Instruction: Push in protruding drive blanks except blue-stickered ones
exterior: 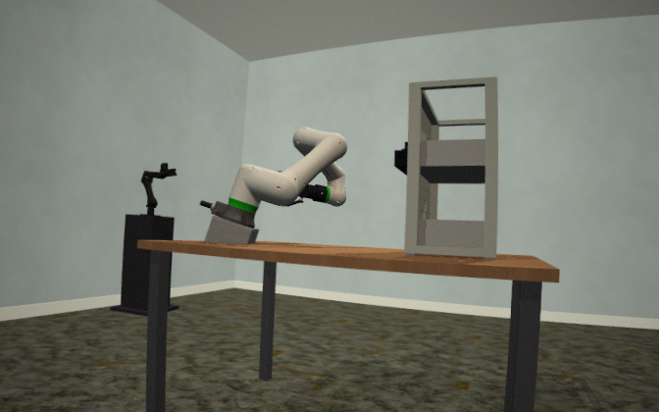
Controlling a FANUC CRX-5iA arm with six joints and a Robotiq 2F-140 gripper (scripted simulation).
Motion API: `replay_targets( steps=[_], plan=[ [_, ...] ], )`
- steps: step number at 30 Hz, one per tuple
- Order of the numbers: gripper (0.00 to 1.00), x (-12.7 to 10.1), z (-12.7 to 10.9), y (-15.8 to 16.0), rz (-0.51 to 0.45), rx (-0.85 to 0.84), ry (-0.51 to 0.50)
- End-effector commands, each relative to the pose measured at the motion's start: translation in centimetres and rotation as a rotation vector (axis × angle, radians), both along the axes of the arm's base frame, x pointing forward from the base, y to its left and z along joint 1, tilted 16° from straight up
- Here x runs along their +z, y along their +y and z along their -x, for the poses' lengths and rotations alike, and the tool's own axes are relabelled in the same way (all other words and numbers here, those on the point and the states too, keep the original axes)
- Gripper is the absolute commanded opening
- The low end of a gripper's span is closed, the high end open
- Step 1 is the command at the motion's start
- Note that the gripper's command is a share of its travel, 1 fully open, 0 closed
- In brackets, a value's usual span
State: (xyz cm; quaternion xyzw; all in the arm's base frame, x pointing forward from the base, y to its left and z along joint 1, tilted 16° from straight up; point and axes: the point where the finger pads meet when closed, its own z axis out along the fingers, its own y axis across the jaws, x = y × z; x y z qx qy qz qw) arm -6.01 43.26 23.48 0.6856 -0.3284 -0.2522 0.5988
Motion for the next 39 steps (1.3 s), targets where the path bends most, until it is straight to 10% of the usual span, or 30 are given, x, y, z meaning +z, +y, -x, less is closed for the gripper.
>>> replay_targets(
  steps=[1, 39],
  plan=[
    [1.0, 0.0, 0.2, 0.3, -0.02, -0.022, 0.004],
    [1.0, -0.5, 1.4, 8.5, -0.485, -0.459, 0.007]
  ],
)
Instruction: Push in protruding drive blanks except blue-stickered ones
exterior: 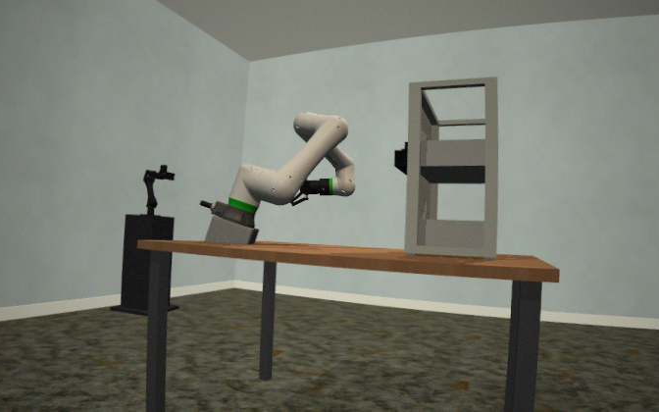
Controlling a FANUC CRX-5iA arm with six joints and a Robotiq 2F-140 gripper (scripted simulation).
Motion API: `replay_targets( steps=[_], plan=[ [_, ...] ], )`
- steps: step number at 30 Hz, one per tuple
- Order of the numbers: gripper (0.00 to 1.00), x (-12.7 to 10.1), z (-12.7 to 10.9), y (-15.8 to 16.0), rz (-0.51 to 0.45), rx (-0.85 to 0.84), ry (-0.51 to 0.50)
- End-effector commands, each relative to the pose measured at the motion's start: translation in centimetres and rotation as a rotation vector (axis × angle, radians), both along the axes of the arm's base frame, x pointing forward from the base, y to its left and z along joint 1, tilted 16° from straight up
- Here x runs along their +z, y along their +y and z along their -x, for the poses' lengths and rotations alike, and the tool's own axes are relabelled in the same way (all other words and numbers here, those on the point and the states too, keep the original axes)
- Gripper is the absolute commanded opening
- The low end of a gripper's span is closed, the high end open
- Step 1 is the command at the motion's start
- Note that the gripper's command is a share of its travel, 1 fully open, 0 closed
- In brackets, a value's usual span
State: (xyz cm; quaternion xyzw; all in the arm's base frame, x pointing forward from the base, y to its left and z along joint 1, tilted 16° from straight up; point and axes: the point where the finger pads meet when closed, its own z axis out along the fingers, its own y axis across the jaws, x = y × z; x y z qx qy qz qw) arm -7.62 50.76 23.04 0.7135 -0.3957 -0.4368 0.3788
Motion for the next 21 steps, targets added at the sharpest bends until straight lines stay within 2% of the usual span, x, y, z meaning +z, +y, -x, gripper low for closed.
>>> replay_targets(
  steps=[1, 11, 21],
  plan=[
    [1.0, 0.0, -0.3, 1.4, -0.074, -0.066, -0.012],
    [1.0, 0.0, -2.2, 4.6, -0.244, -0.213, -0.061],
    [1.0, 0.3, -6.6, 8.6, -0.474, -0.402, -0.171]
  ],
)
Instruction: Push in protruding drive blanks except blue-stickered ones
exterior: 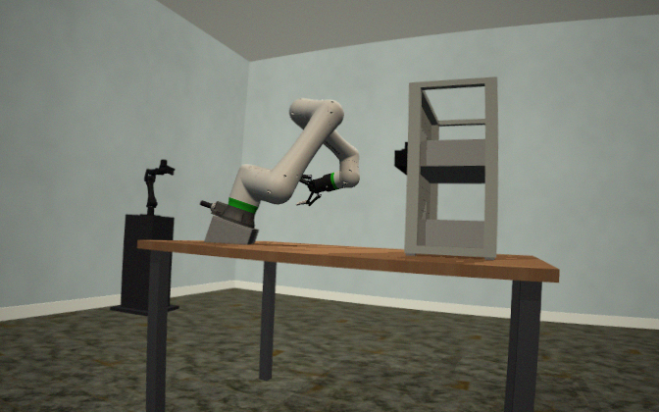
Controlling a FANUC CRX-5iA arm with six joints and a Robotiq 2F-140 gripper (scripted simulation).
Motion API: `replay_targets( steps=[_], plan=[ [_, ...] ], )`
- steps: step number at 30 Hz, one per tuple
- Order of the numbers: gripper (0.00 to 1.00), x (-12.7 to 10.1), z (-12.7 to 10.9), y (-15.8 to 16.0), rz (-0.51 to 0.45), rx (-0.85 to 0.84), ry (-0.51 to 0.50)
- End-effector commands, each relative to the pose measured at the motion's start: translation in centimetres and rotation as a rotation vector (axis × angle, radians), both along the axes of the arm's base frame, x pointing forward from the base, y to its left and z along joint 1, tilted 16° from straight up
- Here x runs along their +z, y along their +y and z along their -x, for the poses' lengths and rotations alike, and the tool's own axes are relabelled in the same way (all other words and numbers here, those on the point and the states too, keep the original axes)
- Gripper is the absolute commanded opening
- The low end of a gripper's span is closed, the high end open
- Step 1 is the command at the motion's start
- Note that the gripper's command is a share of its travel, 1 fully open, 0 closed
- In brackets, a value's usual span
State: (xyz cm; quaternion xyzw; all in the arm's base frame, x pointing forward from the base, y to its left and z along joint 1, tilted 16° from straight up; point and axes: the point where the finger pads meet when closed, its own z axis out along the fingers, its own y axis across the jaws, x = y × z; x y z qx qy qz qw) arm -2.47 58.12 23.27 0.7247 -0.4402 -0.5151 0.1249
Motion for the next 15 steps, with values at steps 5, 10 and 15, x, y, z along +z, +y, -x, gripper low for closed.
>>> replay_targets(
  steps=[5, 10, 15],
  plan=[
    [1.0, 0.3, -3.2, 2.2, -0.14, -0.126, -0.081],
    [1.0, 0.7, -6.8, 3.6, -0.248, -0.229, -0.168],
    [1.0, 1.3, -10.9, 4.5, -0.351, -0.331, -0.27]
  ],
)
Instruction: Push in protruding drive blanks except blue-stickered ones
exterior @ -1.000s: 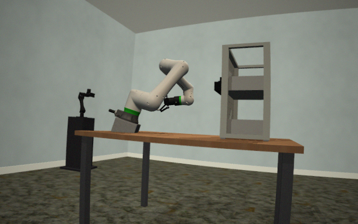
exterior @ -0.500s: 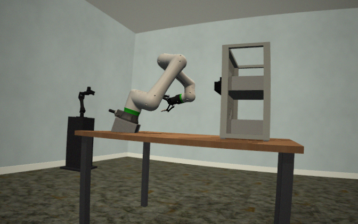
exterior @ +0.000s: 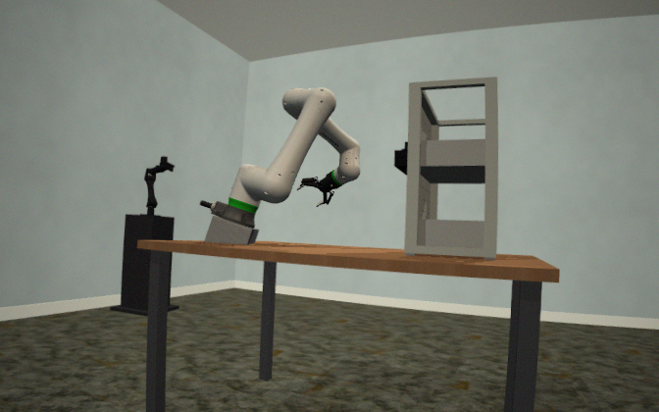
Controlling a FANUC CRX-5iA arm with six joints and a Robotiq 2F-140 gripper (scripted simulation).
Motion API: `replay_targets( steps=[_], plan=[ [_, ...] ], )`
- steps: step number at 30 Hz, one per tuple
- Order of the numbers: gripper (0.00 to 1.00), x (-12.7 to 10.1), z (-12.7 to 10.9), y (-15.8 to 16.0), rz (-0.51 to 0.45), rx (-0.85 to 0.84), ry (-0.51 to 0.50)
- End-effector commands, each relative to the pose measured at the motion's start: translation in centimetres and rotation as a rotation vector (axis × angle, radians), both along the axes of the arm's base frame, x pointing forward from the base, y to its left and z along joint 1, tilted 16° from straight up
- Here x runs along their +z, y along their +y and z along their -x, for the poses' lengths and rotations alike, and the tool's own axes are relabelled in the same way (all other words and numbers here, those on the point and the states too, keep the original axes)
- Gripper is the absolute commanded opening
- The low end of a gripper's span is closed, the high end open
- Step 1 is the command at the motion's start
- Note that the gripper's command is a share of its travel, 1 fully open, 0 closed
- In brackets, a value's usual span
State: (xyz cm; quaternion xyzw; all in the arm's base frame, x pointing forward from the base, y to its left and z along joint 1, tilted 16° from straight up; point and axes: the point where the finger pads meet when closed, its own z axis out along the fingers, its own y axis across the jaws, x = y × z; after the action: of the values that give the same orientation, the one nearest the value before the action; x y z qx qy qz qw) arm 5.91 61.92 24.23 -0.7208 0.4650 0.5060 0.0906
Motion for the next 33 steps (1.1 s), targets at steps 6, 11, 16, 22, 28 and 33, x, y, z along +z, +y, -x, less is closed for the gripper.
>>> replay_targets(
  steps=[6, 11, 16, 22, 28, 33],
  plan=[
    [1.0, 0.9, -6.1, 0.9, -0.143, -0.158, -0.153],
    [1.0, 1.7, -10.9, 0.5, -0.223, -0.266, -0.277],
    [1.0, 2.7, -16.0, -0.7, -0.289, -0.374, -0.411],
    [1.0, 3.5, -19.9, -2.3, -0.33, -0.456, -0.522],
    [1.0, 4.9, -25.8, -5.6, -0.373, -0.58, -0.699],
    [1.0, 5.9, -29.9, -8.8, -0.388, -0.668, -0.835]
  ],
)
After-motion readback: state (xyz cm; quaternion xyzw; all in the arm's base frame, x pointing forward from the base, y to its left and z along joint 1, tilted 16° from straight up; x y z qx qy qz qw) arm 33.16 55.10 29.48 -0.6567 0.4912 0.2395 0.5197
